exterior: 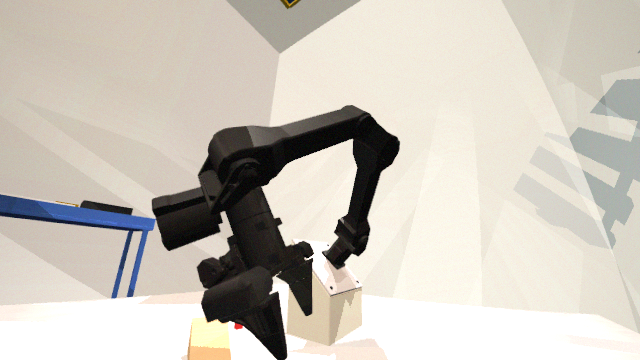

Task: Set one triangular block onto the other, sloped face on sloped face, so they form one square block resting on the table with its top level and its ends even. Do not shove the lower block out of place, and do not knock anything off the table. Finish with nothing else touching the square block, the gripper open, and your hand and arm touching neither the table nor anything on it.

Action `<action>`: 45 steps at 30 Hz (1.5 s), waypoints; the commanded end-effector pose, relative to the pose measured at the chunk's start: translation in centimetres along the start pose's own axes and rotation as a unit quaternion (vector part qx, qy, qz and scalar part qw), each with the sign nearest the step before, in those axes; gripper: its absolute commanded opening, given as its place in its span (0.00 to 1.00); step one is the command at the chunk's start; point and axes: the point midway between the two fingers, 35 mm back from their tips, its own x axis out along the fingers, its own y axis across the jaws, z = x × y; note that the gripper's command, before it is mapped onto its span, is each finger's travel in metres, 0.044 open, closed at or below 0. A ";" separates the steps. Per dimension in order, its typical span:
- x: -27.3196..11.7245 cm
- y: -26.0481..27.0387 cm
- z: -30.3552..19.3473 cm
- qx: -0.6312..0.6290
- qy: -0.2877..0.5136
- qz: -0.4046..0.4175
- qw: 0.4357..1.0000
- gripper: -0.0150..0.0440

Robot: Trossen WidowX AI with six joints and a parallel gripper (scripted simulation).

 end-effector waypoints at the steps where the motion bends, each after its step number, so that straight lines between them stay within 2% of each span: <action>1: -2.0 1.9 1.6 -0.016 0.105 0.130 0.986 1.00; 11: -1.9 1.9 1.7 -0.016 0.104 0.130 0.986 1.00; 24: 3.1 3.4 1.9 -0.011 0.085 0.134 0.987 1.00; 35: 7.0 4.4 -0.2 -0.015 0.104 0.132 0.986 1.00; 45: 7.5 4.5 -0.7 -0.016 0.108 0.130 0.985 1.00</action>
